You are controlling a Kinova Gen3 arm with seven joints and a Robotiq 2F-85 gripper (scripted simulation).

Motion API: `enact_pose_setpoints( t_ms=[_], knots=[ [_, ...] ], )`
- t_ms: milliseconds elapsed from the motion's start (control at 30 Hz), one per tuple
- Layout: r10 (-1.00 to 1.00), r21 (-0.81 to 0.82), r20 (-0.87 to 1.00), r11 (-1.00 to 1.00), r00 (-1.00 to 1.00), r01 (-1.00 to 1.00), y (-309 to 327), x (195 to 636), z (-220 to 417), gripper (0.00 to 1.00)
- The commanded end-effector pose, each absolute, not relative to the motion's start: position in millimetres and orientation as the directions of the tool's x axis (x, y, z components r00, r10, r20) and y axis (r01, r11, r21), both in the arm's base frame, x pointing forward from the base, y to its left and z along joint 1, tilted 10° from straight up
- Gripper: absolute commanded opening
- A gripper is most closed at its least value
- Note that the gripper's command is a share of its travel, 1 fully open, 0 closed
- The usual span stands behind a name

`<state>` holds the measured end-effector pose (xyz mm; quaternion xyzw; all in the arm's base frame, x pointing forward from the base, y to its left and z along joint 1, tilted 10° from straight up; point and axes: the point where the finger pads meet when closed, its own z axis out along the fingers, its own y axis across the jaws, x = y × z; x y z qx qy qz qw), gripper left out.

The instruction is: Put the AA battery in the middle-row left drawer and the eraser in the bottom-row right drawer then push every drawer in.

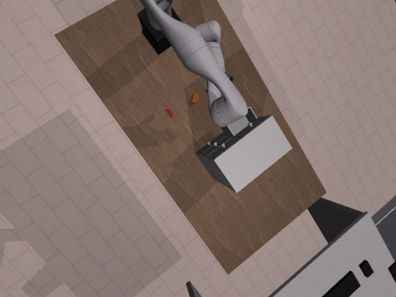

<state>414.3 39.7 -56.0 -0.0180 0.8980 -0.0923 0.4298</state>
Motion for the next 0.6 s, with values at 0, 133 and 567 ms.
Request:
enact_pose_setpoints(
  t_ms=[0, 133, 567],
  knots=[
    [-0.122, -0.18, -0.758, 0.983, -0.641, 0.026, 46.6, 400.5, -57.9, 0.33],
    [-0.125, -0.186, -0.755, 0.982, -0.644, 0.027, 47.3, 393.6, -55.3, 0.33],
    [-0.126, -0.19, -0.751, 0.981, -0.648, 0.029, 47.5, 391.5, -54.4, 0.33]
  ],
)
